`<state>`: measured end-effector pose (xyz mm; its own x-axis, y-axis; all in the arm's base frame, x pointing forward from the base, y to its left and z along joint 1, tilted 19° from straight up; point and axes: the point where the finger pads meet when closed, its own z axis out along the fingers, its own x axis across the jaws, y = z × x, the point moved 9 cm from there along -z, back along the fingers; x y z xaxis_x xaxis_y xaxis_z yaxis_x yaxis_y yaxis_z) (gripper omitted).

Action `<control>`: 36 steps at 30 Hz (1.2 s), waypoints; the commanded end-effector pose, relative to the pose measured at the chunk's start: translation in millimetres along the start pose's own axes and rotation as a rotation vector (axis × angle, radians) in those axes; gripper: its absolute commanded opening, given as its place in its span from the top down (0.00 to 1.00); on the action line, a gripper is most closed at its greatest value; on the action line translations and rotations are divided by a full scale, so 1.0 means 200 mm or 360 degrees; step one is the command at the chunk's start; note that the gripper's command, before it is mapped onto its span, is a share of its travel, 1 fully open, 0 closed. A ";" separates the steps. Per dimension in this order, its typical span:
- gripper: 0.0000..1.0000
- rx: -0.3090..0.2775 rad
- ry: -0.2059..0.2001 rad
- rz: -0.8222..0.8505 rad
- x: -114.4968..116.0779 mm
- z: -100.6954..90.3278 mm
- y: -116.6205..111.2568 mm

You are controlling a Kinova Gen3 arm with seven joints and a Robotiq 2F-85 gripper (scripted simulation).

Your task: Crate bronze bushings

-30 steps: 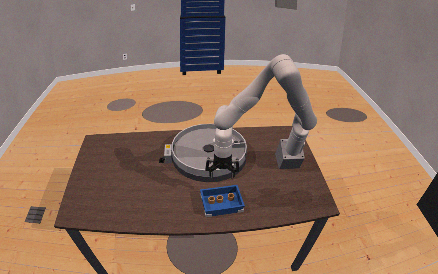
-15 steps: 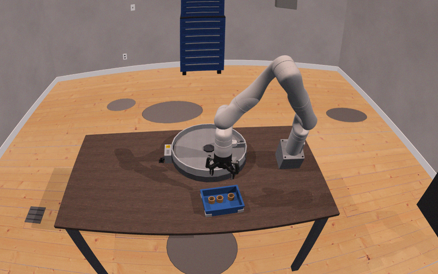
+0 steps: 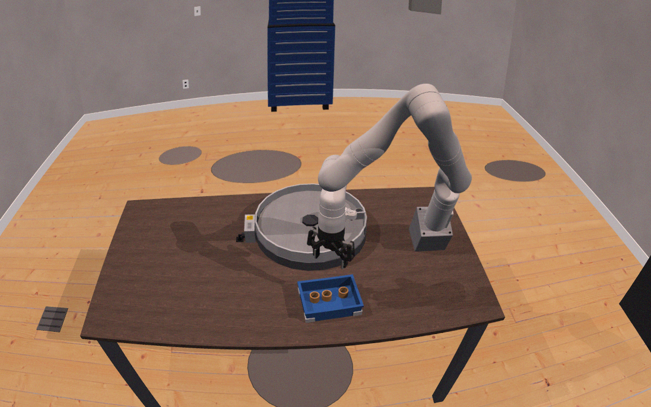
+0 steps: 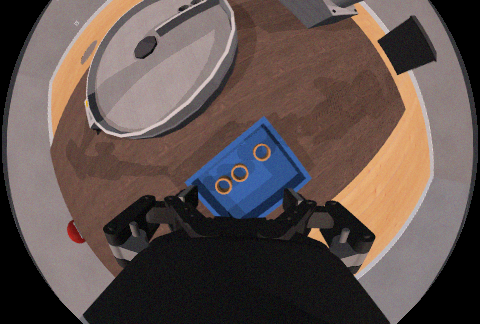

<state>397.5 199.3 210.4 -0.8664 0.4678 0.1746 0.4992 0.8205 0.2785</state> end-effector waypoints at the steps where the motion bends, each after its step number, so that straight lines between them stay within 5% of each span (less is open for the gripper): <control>1: 0.00 -0.0002 -0.0002 -0.0002 0.00 0.00 0.00; 5: 0.00 -0.0002 -0.0002 -0.0002 0.00 0.00 0.00; 10: 0.00 -0.0002 -0.0002 0.0377 0.00 -0.02 0.01; 22: 0.00 -0.0002 -0.0002 0.0377 0.00 -0.02 0.01; 27: 0.00 -0.0003 -0.0002 0.0756 0.01 -0.03 0.01; 36: 0.00 -0.0003 -0.0002 0.0756 0.01 -0.03 0.01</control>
<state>397.0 199.4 216.3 -0.5419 0.7917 0.2822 0.8404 0.5154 0.1679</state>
